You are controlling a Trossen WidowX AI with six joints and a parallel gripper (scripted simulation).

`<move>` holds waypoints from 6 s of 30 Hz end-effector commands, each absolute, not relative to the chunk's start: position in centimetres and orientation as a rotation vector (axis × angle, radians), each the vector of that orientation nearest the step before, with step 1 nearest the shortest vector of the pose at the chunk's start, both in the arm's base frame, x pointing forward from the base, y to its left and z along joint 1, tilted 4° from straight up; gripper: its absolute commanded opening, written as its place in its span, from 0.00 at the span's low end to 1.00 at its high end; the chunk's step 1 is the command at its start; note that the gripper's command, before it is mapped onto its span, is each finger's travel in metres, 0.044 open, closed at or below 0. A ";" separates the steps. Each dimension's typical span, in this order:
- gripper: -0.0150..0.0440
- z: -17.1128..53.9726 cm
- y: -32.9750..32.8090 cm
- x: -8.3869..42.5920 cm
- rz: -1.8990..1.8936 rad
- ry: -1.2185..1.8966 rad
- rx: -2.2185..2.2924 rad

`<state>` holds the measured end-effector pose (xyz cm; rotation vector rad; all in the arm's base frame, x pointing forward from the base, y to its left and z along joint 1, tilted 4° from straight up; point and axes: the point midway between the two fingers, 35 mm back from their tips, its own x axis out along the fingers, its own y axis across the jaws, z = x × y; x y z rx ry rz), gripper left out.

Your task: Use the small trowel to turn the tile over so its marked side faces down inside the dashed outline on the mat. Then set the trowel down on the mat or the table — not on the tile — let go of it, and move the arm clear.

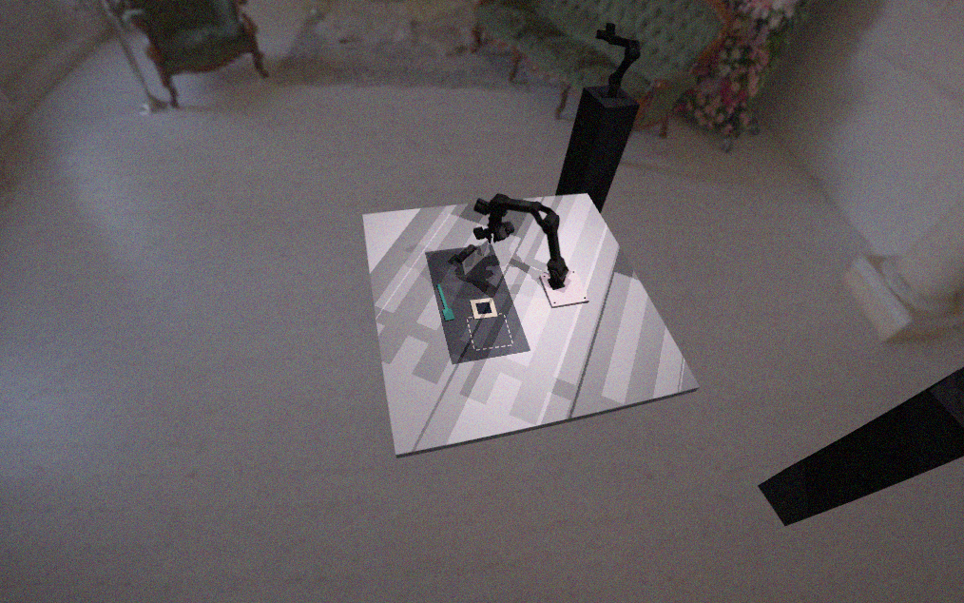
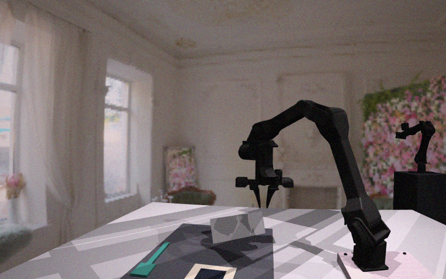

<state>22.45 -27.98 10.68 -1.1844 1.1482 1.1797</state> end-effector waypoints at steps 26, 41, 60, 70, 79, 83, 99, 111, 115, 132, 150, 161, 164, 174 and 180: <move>0.42 12.4 -31.7 23.6 0.448 1.470 -0.406; 0.42 12.3 -31.6 23.6 0.457 1.464 -0.414; 0.42 9.3 -31.7 23.9 0.449 1.467 -0.407; 0.42 7.7 -31.6 23.9 0.445 1.470 -0.403; 0.42 6.9 -31.5 24.0 0.444 1.470 -0.402; 0.42 7.1 -31.0 23.6 0.447 1.468 -0.403; 0.42 7.0 -29.0 22.4 0.445 1.471 -0.400; 0.42 6.3 -27.3 21.4 0.446 1.472 -0.398; 0.42 6.2 -27.1 21.3 0.446 1.472 -0.398; 0.42 5.4 -25.6 20.5 0.447 1.472 -0.397; 0.42 8.7 -25.5 20.2 0.446 1.468 -0.397; 0.25 8.8 -25.5 20.2 0.447 1.469 -0.396; 0.25 8.8 -25.5 20.2 0.447 1.469 -0.396; 0.25 8.8 -25.5 20.2 0.447 1.469 -0.396; 0.47 8.8 -25.5 20.2 0.447 1.469 -0.396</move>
